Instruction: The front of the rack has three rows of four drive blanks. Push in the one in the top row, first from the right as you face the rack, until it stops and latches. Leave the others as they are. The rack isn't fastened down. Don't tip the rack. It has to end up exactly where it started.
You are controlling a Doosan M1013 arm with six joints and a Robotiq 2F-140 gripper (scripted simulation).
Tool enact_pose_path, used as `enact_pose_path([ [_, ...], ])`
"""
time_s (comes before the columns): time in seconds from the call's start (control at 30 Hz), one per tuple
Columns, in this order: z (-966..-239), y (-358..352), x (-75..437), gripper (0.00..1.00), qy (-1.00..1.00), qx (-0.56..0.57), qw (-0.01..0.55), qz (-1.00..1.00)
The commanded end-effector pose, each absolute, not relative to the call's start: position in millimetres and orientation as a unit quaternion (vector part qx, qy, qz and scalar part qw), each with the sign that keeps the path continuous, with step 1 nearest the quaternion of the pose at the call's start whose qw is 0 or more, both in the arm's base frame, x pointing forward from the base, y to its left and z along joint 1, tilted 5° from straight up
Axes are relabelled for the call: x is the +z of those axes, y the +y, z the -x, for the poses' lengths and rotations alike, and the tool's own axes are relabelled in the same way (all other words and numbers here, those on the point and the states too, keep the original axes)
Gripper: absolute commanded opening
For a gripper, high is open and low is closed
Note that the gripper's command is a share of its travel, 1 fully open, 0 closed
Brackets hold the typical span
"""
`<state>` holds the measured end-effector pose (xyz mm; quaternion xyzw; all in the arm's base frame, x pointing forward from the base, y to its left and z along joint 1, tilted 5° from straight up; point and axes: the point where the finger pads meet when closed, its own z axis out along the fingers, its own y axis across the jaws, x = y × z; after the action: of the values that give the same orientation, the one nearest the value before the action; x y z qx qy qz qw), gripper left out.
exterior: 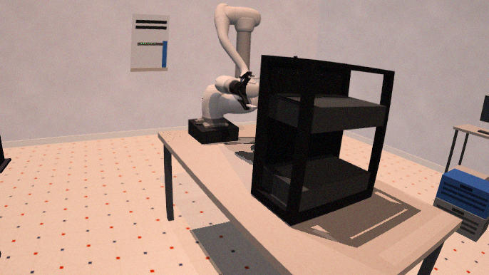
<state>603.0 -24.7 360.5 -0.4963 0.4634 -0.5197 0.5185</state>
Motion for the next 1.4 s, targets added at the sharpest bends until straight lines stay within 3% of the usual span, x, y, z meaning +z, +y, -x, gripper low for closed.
enact_pose_path([
  [0.0, -604.8, -23.8, 360.8, 1.0, 0.463, -0.52, 0.519, 0.496],
  [1.37, -738.7, 50.0, 379.5, 1.0, 0.463, -0.52, 0.519, 0.496],
])
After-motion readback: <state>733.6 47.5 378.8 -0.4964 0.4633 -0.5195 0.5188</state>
